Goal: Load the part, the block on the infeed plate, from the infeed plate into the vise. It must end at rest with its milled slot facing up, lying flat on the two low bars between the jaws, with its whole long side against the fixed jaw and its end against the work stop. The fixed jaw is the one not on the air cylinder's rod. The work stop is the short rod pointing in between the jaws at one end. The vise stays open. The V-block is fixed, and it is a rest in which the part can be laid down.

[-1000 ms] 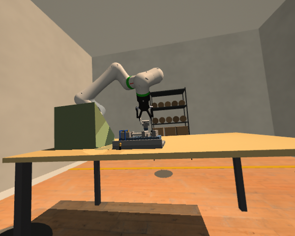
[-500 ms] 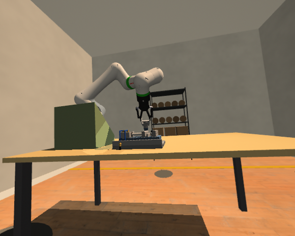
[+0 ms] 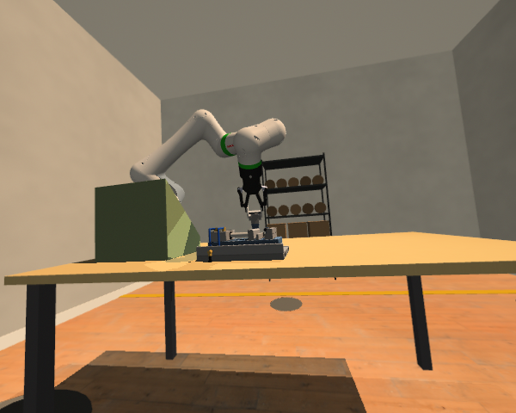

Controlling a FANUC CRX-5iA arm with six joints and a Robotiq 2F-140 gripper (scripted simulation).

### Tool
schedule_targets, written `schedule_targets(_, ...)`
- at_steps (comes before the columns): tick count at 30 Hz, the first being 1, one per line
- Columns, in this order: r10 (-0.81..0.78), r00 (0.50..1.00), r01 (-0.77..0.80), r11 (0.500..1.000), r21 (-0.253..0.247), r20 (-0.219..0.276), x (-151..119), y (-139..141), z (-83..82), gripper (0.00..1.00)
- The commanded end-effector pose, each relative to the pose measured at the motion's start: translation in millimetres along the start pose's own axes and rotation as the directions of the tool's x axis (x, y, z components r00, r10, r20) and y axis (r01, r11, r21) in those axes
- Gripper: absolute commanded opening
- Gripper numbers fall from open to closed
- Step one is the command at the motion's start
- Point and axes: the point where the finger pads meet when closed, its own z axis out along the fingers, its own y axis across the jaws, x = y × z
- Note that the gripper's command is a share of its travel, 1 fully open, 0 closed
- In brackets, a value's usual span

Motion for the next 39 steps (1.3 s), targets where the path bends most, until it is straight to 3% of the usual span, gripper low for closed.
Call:
schedule_targets(1, 0.000, 1.000, 0.000, 1.000, 0.000, 0.000, 0.0, -0.1, 0.0, 0.00)
schedule_targets(39, 0.000, 1.000, 0.000, 1.000, 0.000, 0.000, -4.4, 0.0, -4.4, 0.00)
